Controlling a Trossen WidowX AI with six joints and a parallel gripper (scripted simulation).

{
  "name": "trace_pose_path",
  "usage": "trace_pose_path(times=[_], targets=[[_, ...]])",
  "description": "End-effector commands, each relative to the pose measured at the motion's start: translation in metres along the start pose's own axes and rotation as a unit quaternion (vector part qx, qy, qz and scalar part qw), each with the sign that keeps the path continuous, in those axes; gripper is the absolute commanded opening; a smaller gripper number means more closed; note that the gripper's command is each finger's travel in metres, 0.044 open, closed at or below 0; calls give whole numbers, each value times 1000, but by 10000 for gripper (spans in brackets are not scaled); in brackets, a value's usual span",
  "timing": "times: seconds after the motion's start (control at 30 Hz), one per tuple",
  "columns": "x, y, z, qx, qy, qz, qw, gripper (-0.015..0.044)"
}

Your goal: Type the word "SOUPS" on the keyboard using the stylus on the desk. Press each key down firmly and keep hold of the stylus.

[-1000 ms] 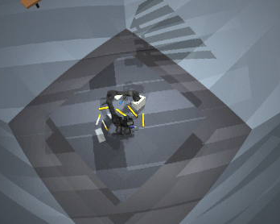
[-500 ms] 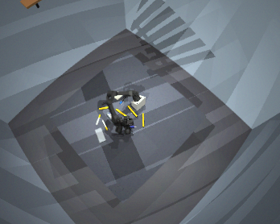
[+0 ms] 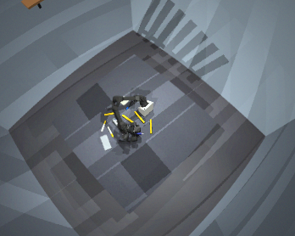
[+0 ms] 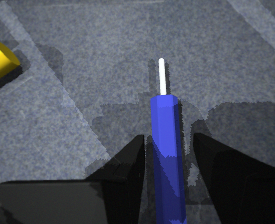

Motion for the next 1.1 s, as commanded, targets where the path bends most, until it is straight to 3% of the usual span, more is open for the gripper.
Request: trace_pose_path(times=[0.0, 0.33, 0.5, 0.6, 0.83, 1.07], targets=[[-1, 0, -4, 3, 1, 2, 1000, 150], [-1, 0, -5, 3, 1, 2, 1000, 150], [-1, 0, -3, 2, 0, 0, 1000, 19], [-1, 0, -3, 2, 0, 0, 1000, 0], [0, 0, -1, 1, 0, 0, 1000, 0], [18, 4, 32, 1, -2, 1, 1000, 0]])
Point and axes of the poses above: the point midway between the two fingers, 35 mm back from their tips, its own z axis back along the fingers, its own y axis across the jaws, x = y × z, the point moved 6 cm from there along z, back along the fingers, and after that the axes turned 15 degrees about -z, right-handed, at the moved point
